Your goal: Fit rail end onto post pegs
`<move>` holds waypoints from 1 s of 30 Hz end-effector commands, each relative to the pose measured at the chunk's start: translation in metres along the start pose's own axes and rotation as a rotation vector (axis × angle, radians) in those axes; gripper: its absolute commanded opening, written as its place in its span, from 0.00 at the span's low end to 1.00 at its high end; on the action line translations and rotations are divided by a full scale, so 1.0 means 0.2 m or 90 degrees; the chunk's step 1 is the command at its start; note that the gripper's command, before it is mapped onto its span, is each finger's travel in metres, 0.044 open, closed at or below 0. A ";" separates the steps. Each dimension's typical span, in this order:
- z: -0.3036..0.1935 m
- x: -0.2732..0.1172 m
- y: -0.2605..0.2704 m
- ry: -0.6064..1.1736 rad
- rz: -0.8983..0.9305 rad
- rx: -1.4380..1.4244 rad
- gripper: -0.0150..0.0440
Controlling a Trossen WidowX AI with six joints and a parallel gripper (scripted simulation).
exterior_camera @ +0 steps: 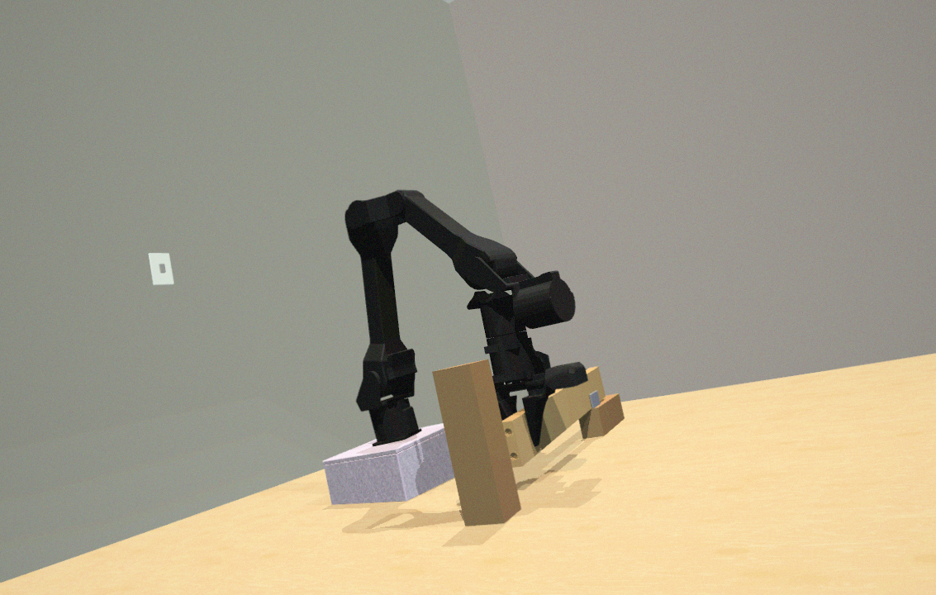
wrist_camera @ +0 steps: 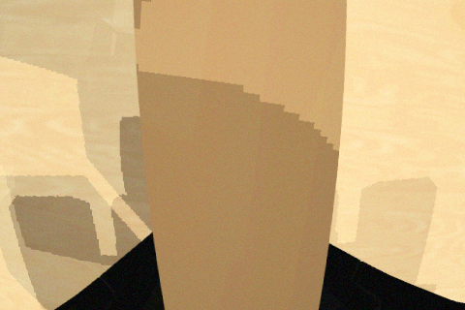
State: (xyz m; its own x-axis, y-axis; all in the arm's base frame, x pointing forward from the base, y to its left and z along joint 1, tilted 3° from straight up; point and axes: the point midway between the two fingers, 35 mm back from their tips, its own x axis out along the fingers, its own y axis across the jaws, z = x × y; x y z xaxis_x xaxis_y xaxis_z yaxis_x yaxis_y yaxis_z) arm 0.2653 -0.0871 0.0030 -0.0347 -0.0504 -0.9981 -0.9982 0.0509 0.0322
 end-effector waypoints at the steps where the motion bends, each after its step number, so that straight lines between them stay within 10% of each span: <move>1: 0.00 -0.03 -0.01 -0.003 -0.008 0.001 0.25; 30: 0.00 -0.10 -0.01 -0.003 -0.008 0.001 0.25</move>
State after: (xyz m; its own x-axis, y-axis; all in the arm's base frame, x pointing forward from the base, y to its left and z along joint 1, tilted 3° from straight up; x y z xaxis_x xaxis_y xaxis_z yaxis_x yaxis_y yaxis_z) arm 0.2658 -0.0864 0.0179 -0.0347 -0.0504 -0.9981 -0.9982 0.0512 0.0321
